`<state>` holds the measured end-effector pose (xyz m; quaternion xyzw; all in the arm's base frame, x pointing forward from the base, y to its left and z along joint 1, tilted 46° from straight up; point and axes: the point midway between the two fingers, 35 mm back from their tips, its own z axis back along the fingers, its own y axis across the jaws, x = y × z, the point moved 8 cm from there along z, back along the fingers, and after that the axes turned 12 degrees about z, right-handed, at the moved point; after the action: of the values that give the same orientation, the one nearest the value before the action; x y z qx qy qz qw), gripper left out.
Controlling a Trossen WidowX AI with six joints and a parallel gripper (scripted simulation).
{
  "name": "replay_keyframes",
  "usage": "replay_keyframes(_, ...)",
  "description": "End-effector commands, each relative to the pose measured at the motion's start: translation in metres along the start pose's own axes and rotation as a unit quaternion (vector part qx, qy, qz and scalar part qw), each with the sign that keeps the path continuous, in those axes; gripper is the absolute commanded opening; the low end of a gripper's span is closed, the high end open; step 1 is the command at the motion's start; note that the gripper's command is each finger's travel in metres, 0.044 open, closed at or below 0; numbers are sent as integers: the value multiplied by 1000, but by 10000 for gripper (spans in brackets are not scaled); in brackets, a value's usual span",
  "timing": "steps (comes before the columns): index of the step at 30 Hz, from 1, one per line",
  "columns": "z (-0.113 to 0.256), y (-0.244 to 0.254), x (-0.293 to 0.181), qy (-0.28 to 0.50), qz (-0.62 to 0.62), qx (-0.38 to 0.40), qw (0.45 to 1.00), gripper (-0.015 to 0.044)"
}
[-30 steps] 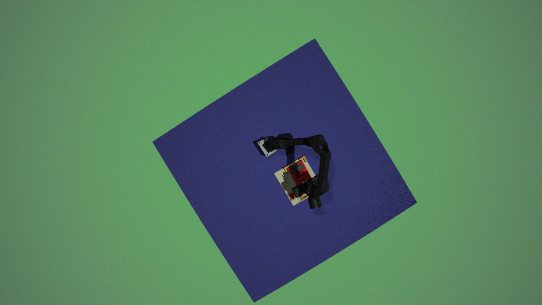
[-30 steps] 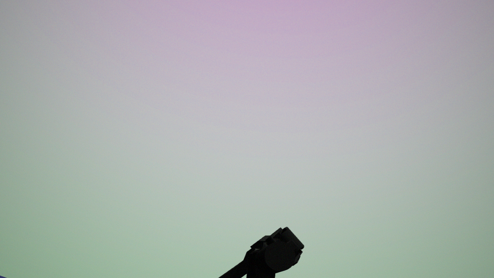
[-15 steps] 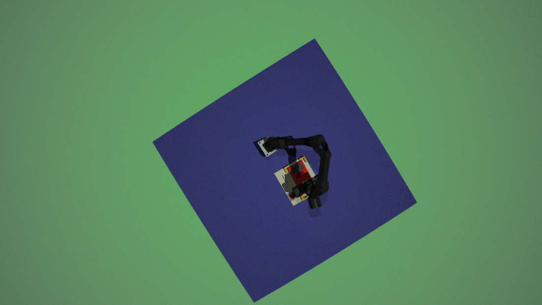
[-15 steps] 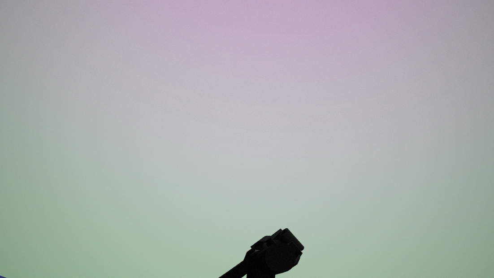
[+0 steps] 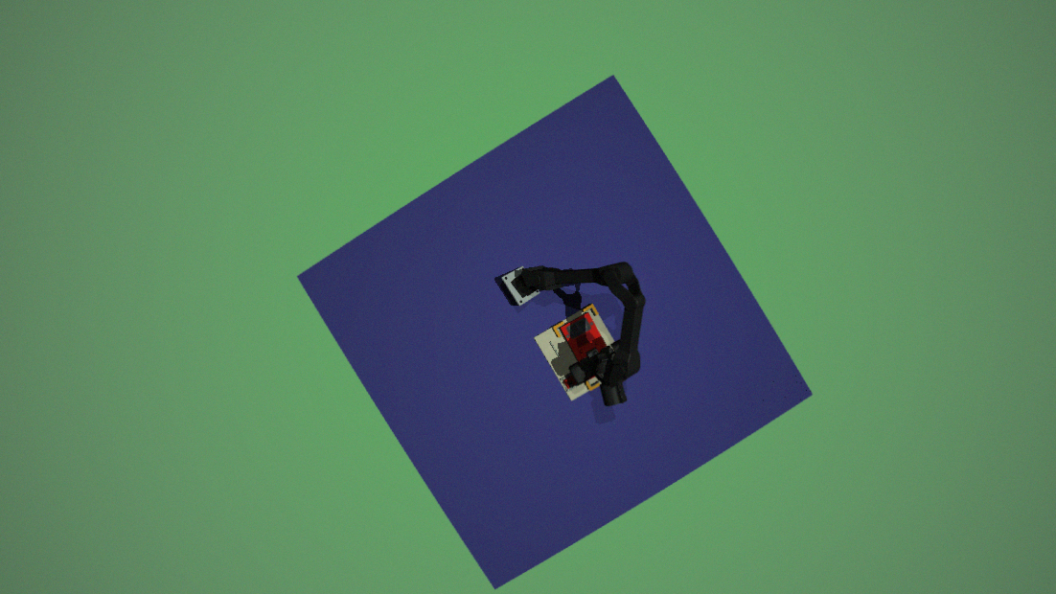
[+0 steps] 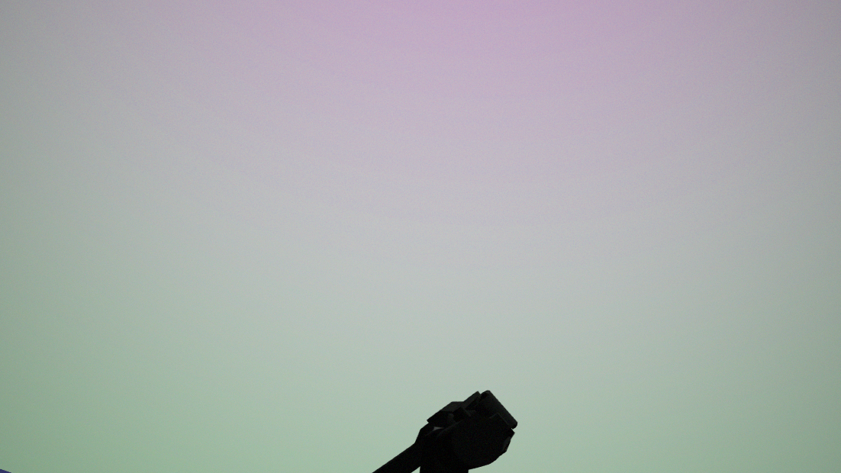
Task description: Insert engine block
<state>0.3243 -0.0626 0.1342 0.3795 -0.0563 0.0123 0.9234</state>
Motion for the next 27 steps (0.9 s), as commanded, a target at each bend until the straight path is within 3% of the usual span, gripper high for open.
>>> replay_keyframes(1,-1,0,0,-1,-2,3,1000,159)
replay_keyframes(24,-5,0,0,-1,-2,3,1000,159)
replay_keyframes(27,-4,0,0,0,0,0,1000,238)
